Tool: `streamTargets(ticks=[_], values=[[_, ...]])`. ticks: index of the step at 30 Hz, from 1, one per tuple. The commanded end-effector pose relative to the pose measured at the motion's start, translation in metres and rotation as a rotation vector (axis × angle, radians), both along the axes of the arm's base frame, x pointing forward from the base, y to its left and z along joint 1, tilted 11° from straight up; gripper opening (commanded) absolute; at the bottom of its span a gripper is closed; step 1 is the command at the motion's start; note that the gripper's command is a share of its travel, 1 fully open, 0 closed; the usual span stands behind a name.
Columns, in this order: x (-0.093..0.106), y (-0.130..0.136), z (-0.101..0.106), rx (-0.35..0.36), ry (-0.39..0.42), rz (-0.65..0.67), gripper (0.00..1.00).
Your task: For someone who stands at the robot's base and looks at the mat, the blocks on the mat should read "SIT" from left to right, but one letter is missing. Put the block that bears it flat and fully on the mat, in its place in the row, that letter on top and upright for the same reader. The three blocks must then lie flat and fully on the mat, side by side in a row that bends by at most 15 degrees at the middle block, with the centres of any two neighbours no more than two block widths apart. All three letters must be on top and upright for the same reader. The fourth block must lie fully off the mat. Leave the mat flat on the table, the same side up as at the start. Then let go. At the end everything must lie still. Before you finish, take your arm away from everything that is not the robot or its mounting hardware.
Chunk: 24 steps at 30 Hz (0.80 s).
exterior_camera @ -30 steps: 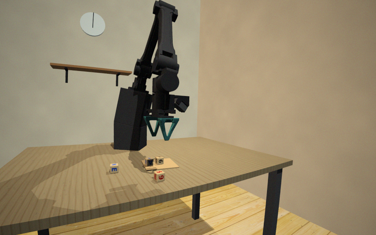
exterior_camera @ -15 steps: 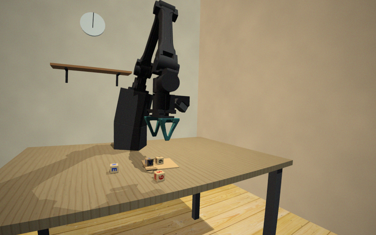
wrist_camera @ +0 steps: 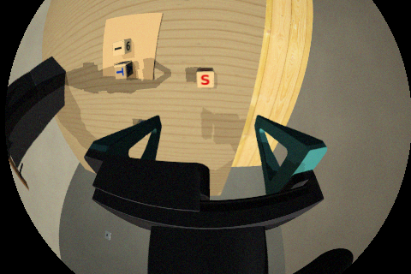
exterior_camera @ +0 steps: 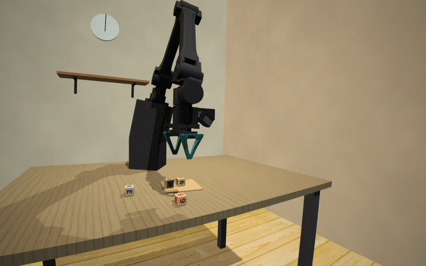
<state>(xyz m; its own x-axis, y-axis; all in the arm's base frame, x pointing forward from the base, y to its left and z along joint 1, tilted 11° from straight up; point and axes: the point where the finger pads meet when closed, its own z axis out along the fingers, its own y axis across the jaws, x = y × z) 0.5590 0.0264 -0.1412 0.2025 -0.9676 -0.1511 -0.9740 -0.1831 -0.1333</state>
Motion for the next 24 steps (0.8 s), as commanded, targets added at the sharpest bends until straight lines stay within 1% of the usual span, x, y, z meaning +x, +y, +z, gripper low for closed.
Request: streamTargets(ticks=[1, 8, 13, 15, 18, 21, 23, 24], values=[[-0.008, -0.001, -0.007, 0.002, 0.023, 0.003, 1.00], [-0.008, -0.001, -0.007, 0.002, 0.024, 0.001, 1.00], [-0.004, 0.001, -0.009, 0.009, 0.023, -0.073, 1.00], [0.003, 0.003, -0.009, 0.017, 0.021, -0.143, 1.00], [0.019, 0.008, -0.008, 0.038, 0.022, -0.299, 1.00], [0.020, 0.009, -0.016, 0.060, 0.059, -0.499, 1.00], [0.021, 0.010, -0.022, 0.072, 0.080, -0.594, 1.00], [0.021, 0.010, -0.022, 0.072, 0.080, -0.594, 1.00]])
